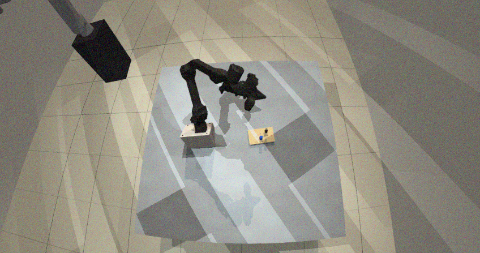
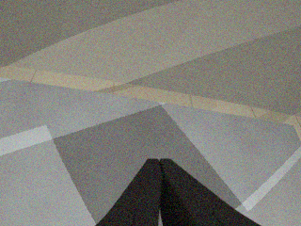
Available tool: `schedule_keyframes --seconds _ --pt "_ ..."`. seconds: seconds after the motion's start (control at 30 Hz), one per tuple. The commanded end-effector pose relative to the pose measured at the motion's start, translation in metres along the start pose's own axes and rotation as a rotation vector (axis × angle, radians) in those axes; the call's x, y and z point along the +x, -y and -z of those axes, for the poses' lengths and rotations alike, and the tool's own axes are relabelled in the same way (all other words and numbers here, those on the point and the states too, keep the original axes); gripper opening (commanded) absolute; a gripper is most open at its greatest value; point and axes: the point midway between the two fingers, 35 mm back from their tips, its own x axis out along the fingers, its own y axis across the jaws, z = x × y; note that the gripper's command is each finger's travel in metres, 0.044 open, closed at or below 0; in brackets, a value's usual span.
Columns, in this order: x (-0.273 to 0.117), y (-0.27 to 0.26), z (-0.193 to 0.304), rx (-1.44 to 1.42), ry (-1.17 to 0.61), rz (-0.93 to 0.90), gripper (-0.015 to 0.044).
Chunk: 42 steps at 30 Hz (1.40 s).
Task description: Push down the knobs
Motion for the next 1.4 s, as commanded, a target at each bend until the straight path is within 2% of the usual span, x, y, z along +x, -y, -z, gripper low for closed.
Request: schedule_keyframes --seconds 0.0,0.33,0.7,1.23,1.37 --pt "0.023 0.004 0.018 -0.058 -0.098 -0.007 0.0" --pt "0.068 0.015 0.067 -0.227 -0.342 -0.08 0.0" --pt "0.106 0.019 0.131 -0.417 -0.599 -0.238 0.0" --pt "0.133 0.016 0.231 -0.657 -0.912 -0.604 0.0" --pt "0.134 0.016 0.241 -0.675 -0.936 -0.645 0.0"
